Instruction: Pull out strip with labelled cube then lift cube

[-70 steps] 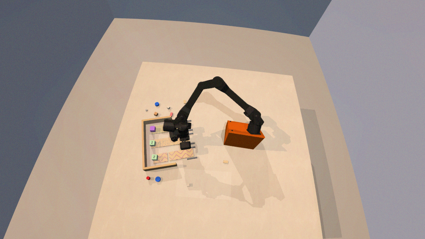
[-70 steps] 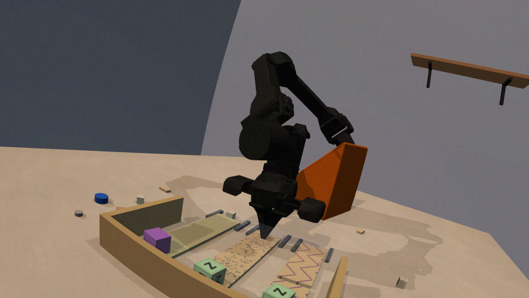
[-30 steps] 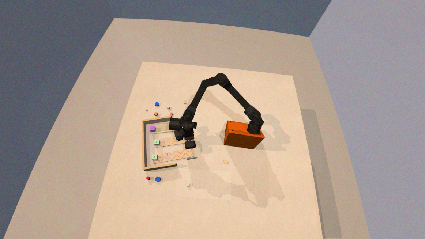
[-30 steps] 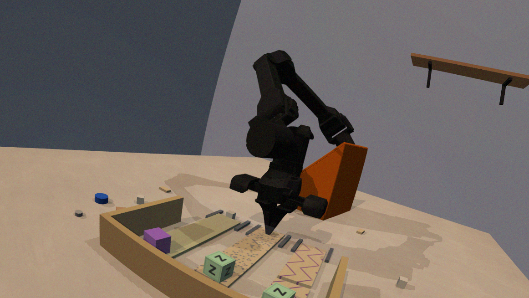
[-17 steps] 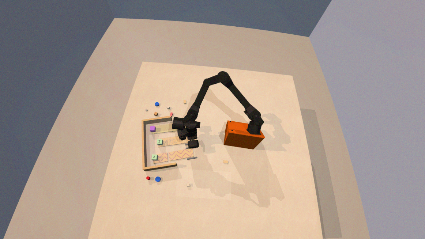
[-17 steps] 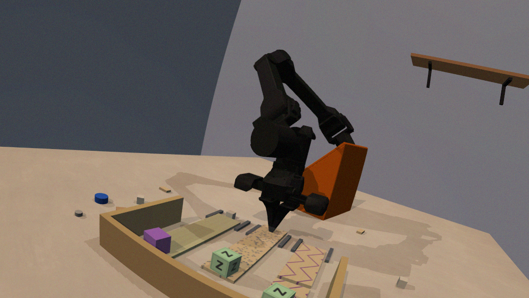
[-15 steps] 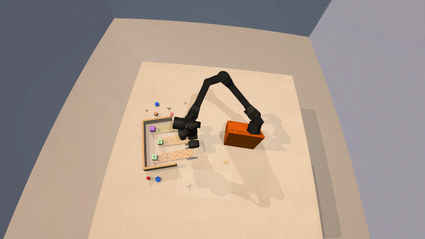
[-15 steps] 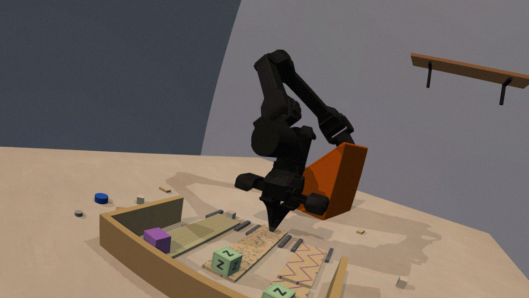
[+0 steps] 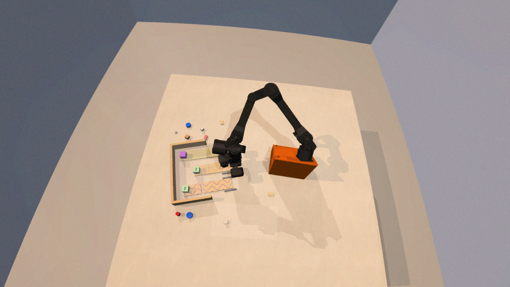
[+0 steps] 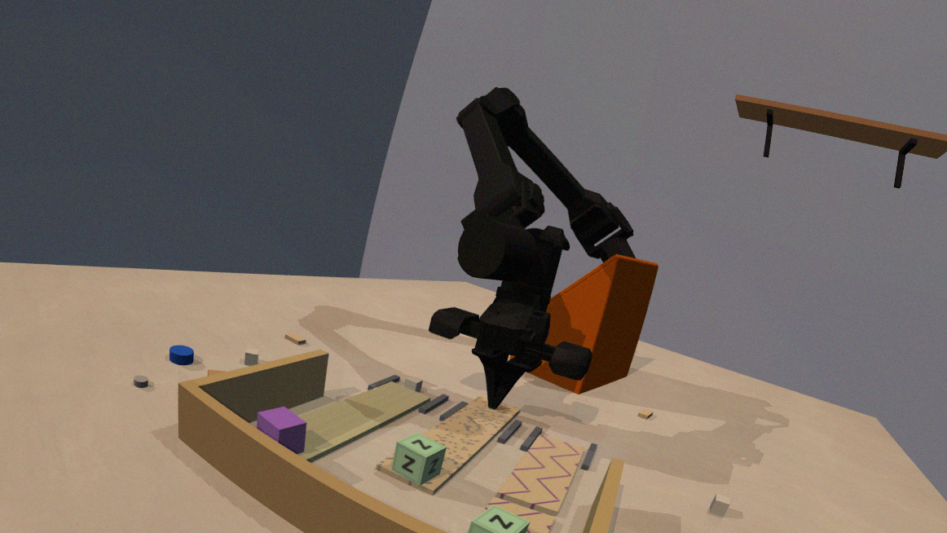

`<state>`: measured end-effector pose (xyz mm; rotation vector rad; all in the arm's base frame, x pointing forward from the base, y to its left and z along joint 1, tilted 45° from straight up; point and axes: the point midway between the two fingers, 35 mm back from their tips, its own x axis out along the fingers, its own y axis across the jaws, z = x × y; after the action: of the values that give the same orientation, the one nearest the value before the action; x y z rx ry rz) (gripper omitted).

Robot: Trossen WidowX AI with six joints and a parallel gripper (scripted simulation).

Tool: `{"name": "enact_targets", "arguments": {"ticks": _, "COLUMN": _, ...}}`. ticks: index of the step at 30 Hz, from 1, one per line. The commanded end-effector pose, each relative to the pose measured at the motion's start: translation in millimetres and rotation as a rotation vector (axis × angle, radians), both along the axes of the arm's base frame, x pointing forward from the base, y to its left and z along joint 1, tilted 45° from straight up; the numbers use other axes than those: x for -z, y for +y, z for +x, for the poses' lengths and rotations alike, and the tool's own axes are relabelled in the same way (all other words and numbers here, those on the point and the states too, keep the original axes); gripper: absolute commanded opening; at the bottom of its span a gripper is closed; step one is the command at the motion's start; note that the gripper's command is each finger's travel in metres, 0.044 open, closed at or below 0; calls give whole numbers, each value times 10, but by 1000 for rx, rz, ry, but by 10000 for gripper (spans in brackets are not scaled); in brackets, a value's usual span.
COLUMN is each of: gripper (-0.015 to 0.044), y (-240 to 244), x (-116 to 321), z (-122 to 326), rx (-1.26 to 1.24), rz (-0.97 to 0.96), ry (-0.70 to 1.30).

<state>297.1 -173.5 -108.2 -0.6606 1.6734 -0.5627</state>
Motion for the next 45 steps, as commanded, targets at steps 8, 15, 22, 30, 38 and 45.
{"name": "enact_targets", "arguments": {"ticks": 8, "gripper": 0, "y": -40, "x": -14, "z": -251, "rx": 15, "rz": 0, "ry": 22}}
{"name": "enact_targets", "arguments": {"ticks": 15, "gripper": 0, "y": -38, "x": -34, "z": -349, "rx": 15, "rz": 0, "ry": 23}}
{"name": "enact_targets", "arguments": {"ticks": 22, "gripper": 0, "y": -35, "x": -54, "z": -445, "rx": 15, "rz": 0, "ry": 23}}
{"name": "enact_targets", "arguments": {"ticks": 30, "gripper": 0, "y": -32, "x": -79, "z": -563, "rx": 15, "rz": 0, "ry": 24}}
{"name": "enact_targets", "arguments": {"ticks": 38, "gripper": 0, "y": -29, "x": -104, "z": -680, "rx": 15, "rz": 0, "ry": 25}}
{"name": "enact_targets", "arguments": {"ticks": 45, "gripper": 0, "y": -27, "x": -125, "z": -779, "rx": 15, "rz": 0, "ry": 26}}
